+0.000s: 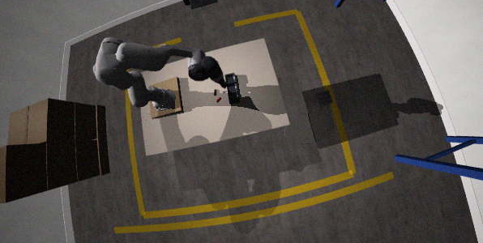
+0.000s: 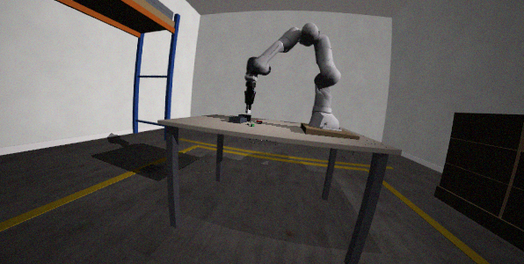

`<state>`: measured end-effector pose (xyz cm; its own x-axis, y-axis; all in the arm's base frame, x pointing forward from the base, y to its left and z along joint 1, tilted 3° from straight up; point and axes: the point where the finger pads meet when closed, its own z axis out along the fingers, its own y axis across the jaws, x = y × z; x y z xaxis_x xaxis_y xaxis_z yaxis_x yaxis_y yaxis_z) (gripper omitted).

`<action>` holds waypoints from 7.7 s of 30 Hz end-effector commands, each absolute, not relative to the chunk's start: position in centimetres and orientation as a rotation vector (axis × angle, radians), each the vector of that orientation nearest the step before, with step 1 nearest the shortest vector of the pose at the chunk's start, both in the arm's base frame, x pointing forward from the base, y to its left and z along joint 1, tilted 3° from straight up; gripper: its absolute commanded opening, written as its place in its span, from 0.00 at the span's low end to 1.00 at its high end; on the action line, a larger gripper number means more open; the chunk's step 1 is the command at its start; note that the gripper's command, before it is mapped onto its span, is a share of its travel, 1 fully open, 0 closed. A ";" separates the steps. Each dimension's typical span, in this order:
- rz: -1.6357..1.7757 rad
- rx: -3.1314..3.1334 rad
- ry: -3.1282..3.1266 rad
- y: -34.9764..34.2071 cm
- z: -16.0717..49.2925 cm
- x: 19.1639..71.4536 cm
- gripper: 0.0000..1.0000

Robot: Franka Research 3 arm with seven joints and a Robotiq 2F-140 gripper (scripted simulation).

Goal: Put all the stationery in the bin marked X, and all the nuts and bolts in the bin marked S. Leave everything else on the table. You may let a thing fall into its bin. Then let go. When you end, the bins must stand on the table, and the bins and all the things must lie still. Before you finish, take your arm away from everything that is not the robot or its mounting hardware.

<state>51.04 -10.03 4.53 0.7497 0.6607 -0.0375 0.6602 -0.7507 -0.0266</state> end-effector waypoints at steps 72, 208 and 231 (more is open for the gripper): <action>0.028 -3.044 0.779 -20.3 4.2 54.2 0.06; 0.059 -2.057 2.427 -20.3 0.2 54.1 0.06; 0.059 -2.057 2.427 -20.3 -0.9 54.2 0.06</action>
<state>54.10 -20.40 -0.86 -0.1680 -0.9858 0.0072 -0.9841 0.1682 0.0576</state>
